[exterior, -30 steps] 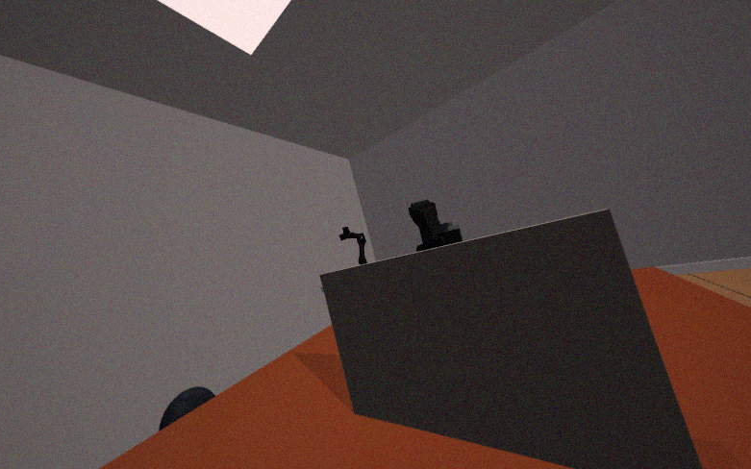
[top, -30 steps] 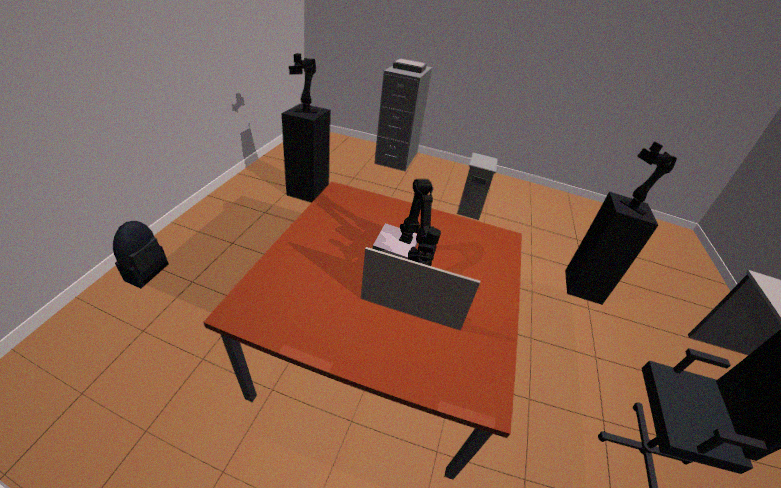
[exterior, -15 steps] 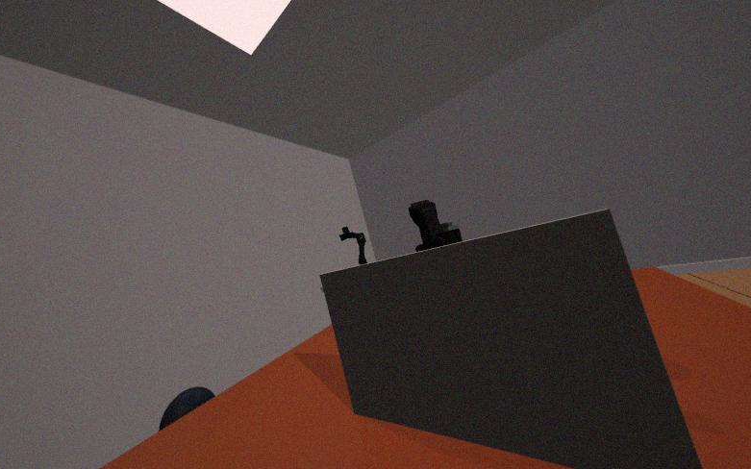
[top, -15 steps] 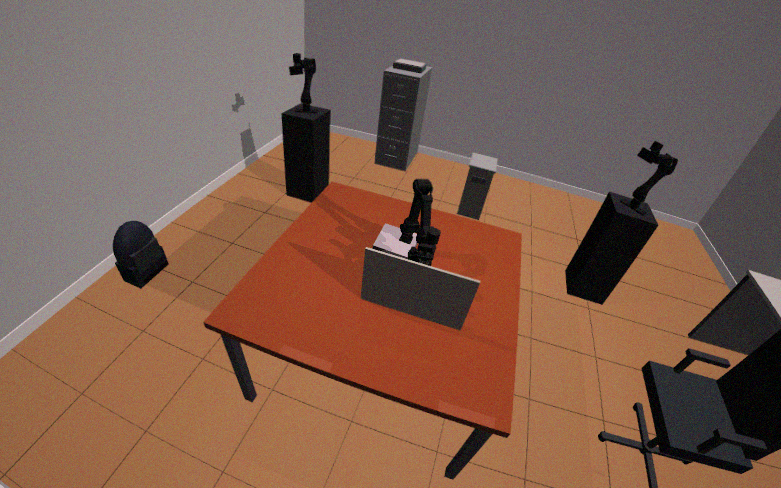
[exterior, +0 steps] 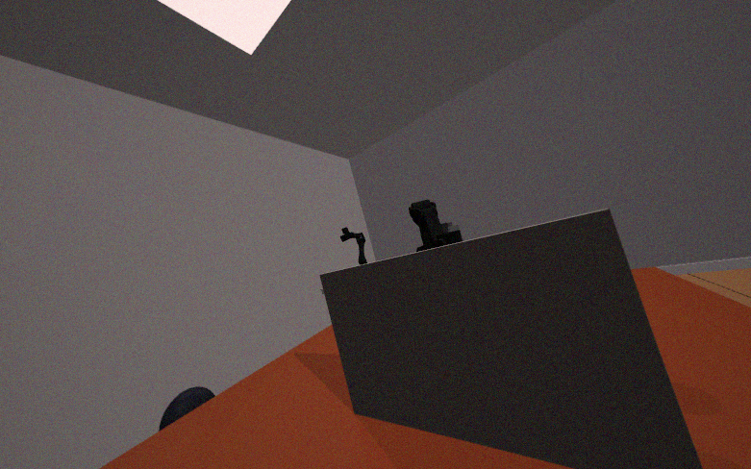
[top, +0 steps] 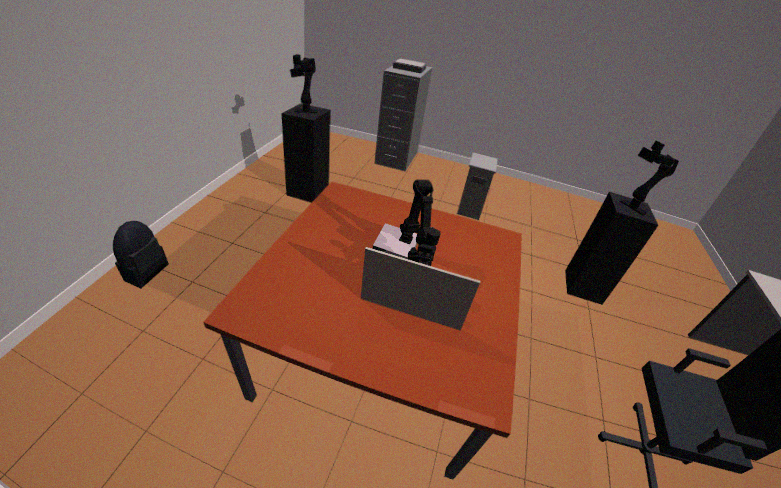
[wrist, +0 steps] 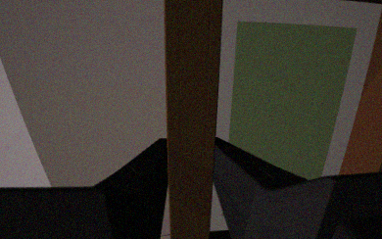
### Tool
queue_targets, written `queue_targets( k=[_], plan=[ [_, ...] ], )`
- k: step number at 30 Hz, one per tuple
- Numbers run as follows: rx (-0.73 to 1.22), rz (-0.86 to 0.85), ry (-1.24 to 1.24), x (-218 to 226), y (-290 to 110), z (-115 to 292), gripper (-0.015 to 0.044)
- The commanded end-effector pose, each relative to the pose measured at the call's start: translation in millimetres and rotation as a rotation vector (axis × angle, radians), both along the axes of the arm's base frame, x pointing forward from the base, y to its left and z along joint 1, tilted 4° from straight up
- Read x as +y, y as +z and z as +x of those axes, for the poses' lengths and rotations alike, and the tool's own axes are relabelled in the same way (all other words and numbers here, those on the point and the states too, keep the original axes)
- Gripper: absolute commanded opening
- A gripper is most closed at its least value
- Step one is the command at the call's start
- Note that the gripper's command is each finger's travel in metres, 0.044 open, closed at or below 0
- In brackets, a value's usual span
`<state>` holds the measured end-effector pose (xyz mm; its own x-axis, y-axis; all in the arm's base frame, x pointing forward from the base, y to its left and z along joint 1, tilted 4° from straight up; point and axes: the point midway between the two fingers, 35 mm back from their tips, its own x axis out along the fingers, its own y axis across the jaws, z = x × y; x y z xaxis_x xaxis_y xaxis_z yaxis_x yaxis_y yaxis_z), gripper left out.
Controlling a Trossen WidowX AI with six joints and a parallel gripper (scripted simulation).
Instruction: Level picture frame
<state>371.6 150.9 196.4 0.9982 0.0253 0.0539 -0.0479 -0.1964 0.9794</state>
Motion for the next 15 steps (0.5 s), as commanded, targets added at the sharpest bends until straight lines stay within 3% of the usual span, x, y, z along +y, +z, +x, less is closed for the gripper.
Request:
queue_targets(
  k=[1, 15],
  plan=[
    [-0.006, 0.008, -0.003, 0.1, 0.3, 0.0, 0.0],
    [-0.004, 0.003, 0.002, 1.6, -2.5, 0.0, 0.0]
  ],
)
